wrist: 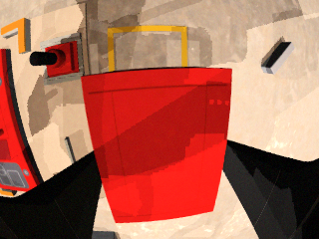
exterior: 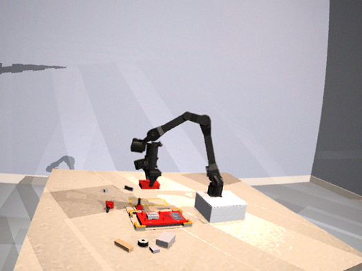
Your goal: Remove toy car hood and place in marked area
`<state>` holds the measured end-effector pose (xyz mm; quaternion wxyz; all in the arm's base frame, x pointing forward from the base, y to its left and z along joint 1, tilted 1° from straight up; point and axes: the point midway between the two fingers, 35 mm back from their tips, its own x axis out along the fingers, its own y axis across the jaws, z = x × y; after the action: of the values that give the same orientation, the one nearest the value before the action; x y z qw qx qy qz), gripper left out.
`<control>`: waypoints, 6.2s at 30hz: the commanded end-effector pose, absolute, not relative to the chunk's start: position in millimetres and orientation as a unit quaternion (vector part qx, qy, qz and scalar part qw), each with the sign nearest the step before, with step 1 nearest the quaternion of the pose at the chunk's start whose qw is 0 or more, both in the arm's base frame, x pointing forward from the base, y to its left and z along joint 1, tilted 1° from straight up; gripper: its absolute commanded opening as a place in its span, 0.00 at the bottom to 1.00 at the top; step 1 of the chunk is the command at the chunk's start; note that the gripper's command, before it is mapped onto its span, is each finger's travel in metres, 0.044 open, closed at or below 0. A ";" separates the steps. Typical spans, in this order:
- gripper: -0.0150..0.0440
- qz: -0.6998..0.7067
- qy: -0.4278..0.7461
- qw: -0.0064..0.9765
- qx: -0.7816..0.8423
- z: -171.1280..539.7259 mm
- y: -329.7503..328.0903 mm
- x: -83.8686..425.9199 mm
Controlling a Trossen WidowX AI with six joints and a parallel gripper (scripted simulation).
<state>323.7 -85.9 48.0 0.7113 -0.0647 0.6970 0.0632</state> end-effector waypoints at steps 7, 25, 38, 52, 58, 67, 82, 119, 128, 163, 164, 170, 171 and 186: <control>0.25 0.065 0.698 0.710 -0.066 39.9 -86.4 323.9; 0.25 0.065 0.698 0.710 -0.066 28.7 -86.5 324.4; 0.25 0.065 0.698 0.710 -0.066 20.8 -86.6 324.5; 0.25 0.065 0.699 0.710 -0.066 12.1 -86.6 324.4; 0.25 0.065 0.699 0.710 -0.066 8.4 -86.5 324.3; 0.25 0.065 0.699 0.710 -0.066 2.9 -86.5 324.0; 0.25 0.065 0.699 0.709 -0.066 -6.3 -86.3 323.3; 0.25 0.065 0.699 0.709 -0.066 -23.8 -86.1 322.4; 0.25 0.065 0.699 0.709 -0.066 -28.2 -86.2 322.4; 0.97 0.063 0.697 0.711 -0.065 -33.8 -86.0 322.9; 1.00 0.063 0.697 0.711 -0.065 -31.8 -86.0 323.1; 1.00 0.062 0.699 0.710 -0.066 9.5 -86.1 324.7; 1.00 0.062 0.699 0.709 -0.066 21.0 -85.9 324.1; 1.00 0.061 0.700 0.709 -0.066 38.3 -85.3 322.4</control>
<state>322.7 -85.0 36.6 0.7083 -0.0669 0.6998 0.0641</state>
